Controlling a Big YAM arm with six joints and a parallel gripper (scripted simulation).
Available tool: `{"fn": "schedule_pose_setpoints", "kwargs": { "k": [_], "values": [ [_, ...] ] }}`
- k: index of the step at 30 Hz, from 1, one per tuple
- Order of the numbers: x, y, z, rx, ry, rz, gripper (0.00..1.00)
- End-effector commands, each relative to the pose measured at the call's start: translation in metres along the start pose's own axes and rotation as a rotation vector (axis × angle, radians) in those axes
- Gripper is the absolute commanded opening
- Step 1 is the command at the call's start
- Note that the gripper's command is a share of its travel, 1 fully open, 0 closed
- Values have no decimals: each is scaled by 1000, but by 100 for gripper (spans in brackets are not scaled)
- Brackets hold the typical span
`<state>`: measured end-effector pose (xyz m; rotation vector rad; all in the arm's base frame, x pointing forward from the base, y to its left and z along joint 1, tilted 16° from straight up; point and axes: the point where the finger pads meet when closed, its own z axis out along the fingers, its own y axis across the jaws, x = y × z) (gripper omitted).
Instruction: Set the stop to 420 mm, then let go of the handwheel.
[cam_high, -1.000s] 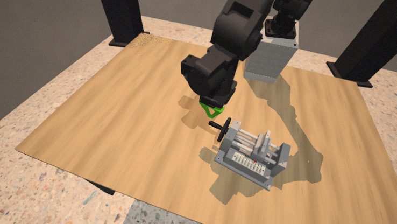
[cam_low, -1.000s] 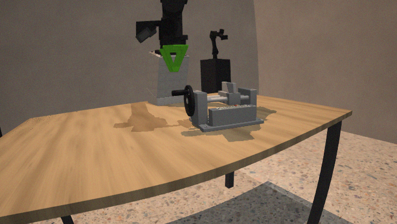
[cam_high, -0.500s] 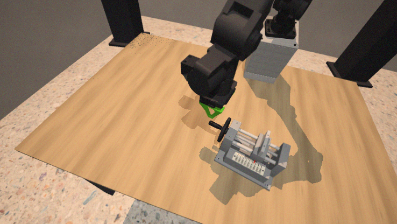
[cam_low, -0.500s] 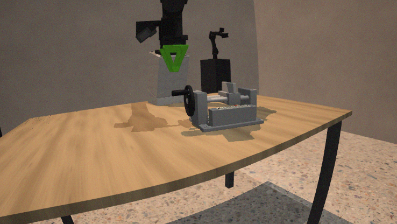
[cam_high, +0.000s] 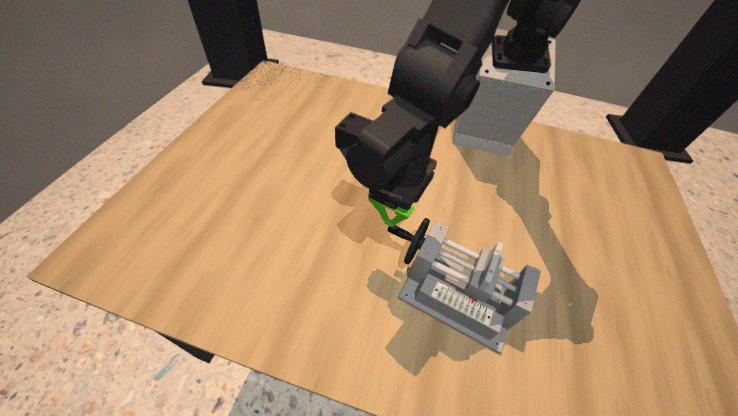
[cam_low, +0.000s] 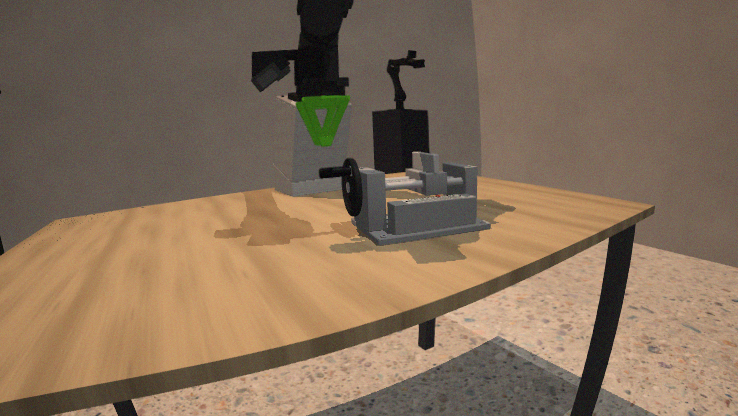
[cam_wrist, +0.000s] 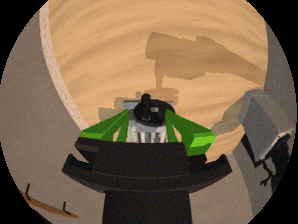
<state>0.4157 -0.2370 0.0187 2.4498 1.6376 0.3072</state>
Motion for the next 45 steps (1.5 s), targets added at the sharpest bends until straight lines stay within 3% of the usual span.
{"fn": "schedule_pose_setpoints", "kwargs": {
  "k": [1, 17, 20, 33, 34, 45],
  "values": [
    [6, 8, 13, -17, -2, -5, 53],
    [5, 17, 48, -33, -4, -7, 53],
    [6, 27, 34, -69, -8, -11, 53],
    [6, 25, 36, -63, -8, -12, 53],
    [6, 25, 36, -63, -8, -12, 6],
    [6, 21, 37, -55, -5, -13, 6]
  ]
}}
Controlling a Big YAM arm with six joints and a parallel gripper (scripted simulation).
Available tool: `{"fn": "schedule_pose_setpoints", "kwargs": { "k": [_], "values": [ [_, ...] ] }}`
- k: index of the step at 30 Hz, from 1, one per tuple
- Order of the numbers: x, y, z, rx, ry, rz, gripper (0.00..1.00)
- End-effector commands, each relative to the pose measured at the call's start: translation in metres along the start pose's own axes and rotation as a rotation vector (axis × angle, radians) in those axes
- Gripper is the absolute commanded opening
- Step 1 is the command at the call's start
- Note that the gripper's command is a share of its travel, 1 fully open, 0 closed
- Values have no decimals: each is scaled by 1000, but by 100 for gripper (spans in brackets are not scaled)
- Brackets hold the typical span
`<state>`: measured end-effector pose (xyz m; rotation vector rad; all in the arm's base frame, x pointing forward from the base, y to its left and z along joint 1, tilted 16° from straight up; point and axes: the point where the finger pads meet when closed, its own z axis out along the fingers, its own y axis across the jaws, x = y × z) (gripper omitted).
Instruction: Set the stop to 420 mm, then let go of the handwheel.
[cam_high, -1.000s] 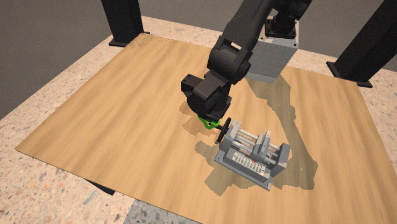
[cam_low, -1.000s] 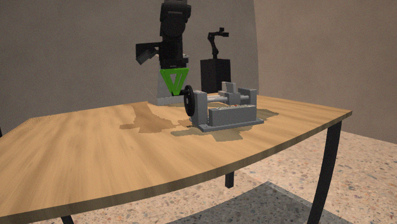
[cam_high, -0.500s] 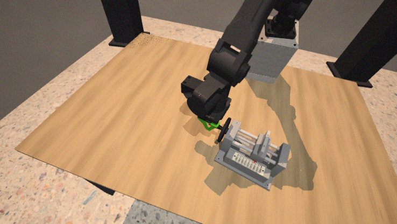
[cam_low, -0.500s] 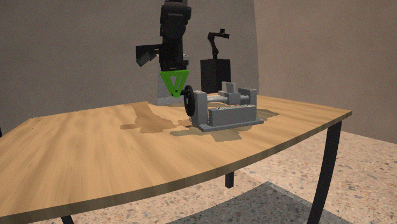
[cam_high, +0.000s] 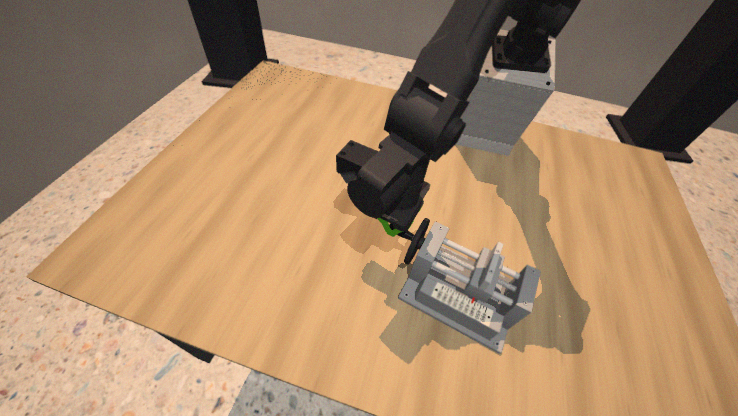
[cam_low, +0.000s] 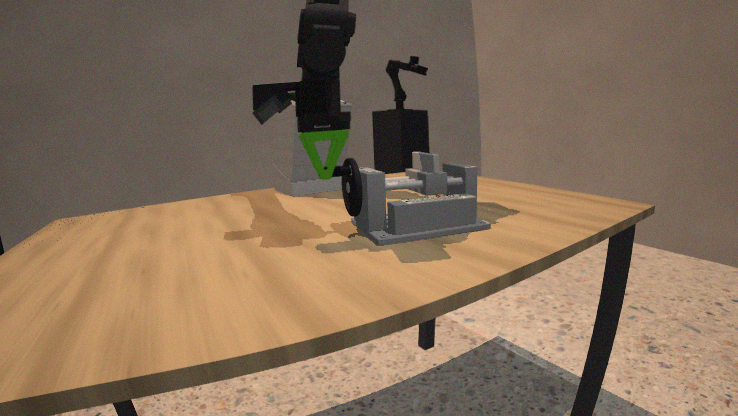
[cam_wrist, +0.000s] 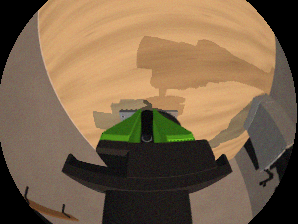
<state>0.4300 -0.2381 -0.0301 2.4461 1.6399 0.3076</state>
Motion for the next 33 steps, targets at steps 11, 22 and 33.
{"fn": "schedule_pose_setpoints", "kwargs": {
  "k": [11, 22, 33],
  "values": [
    [6, 21, -14, -53, -5, -10, 6],
    [6, 21, -14, -53, -5, -10, 6],
    [-4, -4, -22, -37, -7, -5, 6]
  ]
}}
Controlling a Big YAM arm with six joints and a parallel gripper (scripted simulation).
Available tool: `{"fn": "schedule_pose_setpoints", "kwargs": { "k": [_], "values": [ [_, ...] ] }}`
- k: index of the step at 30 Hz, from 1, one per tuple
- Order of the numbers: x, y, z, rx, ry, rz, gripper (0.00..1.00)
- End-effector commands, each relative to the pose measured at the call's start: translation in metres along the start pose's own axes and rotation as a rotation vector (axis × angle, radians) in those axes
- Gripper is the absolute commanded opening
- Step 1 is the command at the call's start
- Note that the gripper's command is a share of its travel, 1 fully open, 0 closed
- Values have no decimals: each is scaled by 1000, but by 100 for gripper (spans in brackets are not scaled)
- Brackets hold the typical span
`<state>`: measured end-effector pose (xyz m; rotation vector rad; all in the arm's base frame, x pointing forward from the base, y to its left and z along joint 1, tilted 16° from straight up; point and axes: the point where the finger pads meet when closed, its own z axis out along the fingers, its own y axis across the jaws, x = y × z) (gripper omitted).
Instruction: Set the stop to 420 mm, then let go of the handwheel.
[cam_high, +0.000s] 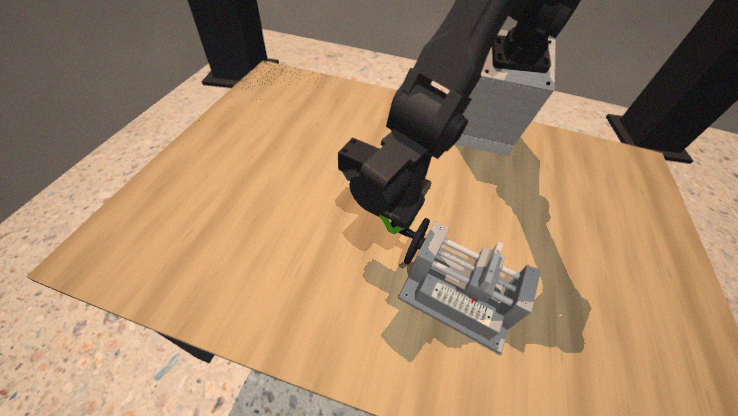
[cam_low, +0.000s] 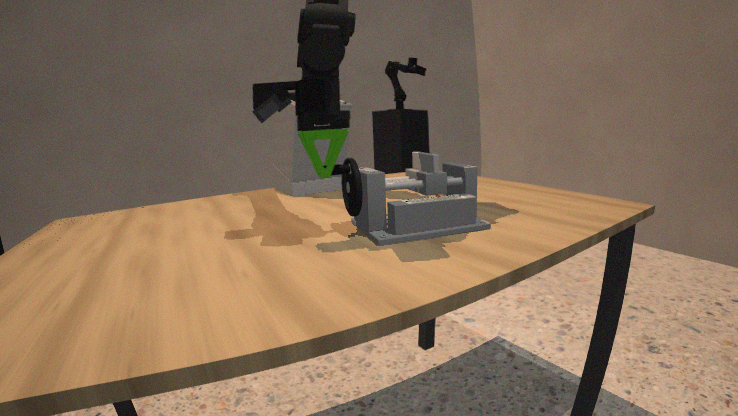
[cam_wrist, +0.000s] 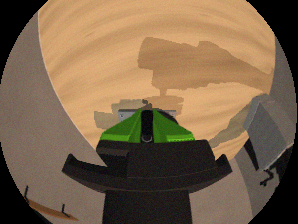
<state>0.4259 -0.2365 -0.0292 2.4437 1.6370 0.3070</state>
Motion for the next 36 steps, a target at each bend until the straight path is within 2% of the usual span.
{"fn": "schedule_pose_setpoints", "kwargs": {
  "k": [1, 13, 14, 15, 18, 24, 30, 31, 33, 34, 36],
  "values": [
    [-5, -1, -21, -35, -5, -4, 6],
    [-2, -7, -21, -45, -5, -10, 6],
    [-2, -14, -20, -26, -2, -7, 6],
    [-4, -12, -19, -45, -6, -7, 6],
    [-5, -20, -17, -45, -7, -4, 6],
    [-2, -31, -15, -20, -2, -6, 6],
    [-3, -29, -13, -38, -5, -7, 6],
    [-2, -34, -11, -20, -2, -5, 6],
    [-4, -31, -9, -44, -6, -7, 6],
    [-4, -33, -7, -42, -5, -7, 6],
    [-3, -45, 6, -4, 1, -3, 6]
  ]
}}
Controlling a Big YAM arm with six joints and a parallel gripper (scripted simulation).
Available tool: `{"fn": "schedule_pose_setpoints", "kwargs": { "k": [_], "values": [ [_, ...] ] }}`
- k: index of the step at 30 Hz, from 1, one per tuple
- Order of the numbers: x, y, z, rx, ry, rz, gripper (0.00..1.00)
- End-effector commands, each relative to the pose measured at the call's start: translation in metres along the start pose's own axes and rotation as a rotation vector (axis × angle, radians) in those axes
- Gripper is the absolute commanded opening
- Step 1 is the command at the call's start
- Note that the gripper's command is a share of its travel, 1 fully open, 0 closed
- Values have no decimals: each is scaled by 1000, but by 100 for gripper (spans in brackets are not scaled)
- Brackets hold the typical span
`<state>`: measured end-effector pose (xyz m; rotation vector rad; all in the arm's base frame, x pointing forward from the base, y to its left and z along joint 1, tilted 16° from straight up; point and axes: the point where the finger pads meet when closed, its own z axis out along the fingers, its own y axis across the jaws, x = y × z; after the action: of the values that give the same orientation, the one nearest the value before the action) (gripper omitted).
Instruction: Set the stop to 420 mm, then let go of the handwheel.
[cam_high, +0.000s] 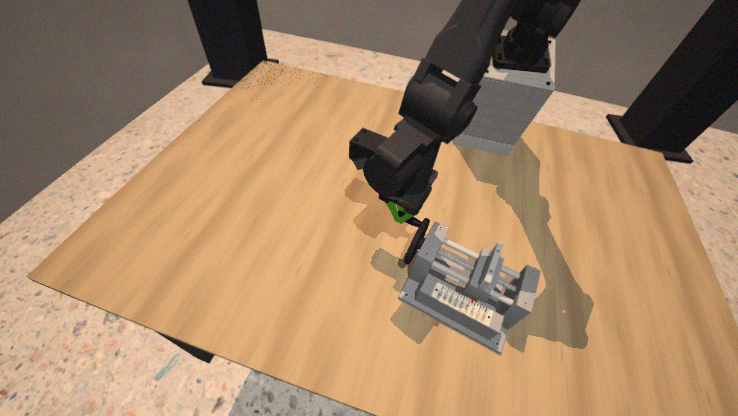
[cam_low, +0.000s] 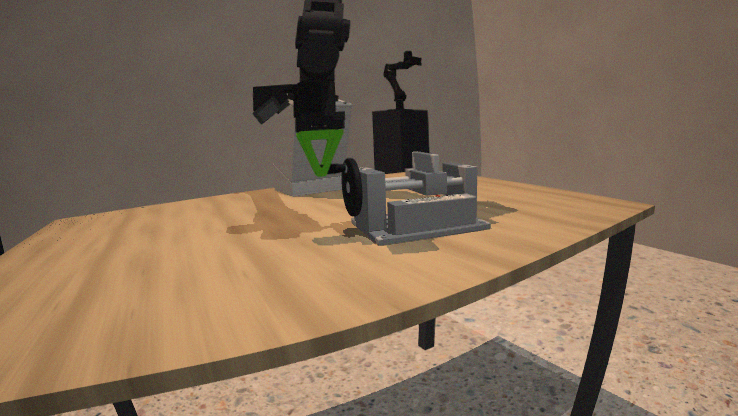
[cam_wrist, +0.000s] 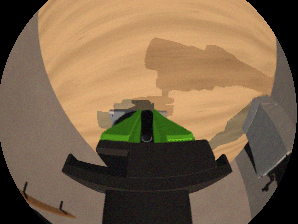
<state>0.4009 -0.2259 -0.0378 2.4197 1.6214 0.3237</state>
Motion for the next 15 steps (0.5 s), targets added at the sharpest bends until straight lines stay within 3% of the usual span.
{"fn": "schedule_pose_setpoints", "kwargs": {
  "k": [1, 4, 15],
  "values": [
    [-3, -19, 7, 31, 5, -1, 6],
    [-1, -23, 8, 45, 8, -1, 6],
    [-3, -26, 15, 24, 4, -3, 6]
  ]
}}
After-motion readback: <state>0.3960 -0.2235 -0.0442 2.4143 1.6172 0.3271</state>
